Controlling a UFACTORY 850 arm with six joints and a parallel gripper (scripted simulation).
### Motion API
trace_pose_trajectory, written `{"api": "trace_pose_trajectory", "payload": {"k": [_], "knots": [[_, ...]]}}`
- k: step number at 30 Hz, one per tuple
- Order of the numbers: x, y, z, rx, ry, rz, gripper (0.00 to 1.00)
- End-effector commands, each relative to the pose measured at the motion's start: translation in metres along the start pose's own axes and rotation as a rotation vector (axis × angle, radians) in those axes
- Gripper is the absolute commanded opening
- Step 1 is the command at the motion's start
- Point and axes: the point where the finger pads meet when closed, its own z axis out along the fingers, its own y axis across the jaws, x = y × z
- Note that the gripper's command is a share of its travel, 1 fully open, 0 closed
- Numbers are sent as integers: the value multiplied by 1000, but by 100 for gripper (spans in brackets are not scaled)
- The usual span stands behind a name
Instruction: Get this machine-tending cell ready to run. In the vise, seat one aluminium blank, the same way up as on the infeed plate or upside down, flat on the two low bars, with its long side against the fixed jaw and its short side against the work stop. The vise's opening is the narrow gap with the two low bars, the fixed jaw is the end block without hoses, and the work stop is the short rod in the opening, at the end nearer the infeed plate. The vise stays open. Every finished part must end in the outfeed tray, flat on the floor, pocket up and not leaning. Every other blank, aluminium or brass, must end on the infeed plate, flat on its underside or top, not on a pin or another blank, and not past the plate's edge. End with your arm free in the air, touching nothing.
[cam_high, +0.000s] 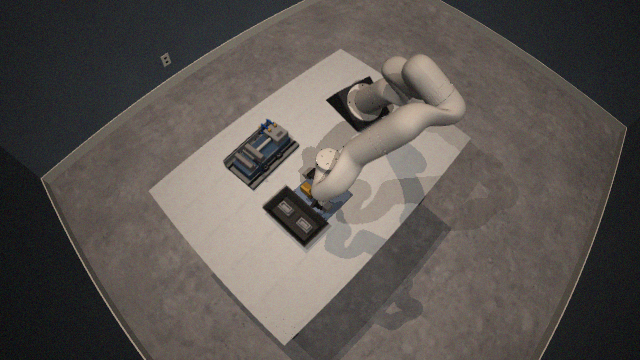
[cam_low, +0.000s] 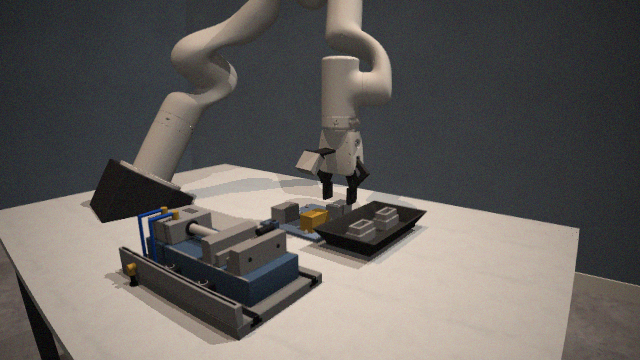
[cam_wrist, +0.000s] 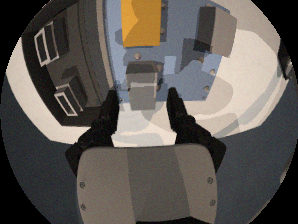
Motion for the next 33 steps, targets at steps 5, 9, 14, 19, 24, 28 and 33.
{"api": "trace_pose_trajectory", "payload": {"k": [5,9,14,19,24,28,33], "knots": [[0,-1,2,2,0,0,69],[0,-1,3,2,0,0,69],[0,-1,5,2,0,0,69],[0,-1,8,2,0,0,69],[0,-1,10,2,0,0,69],[0,-1,11,2,0,0,69],[0,-1,13,2,0,0,69]]}}
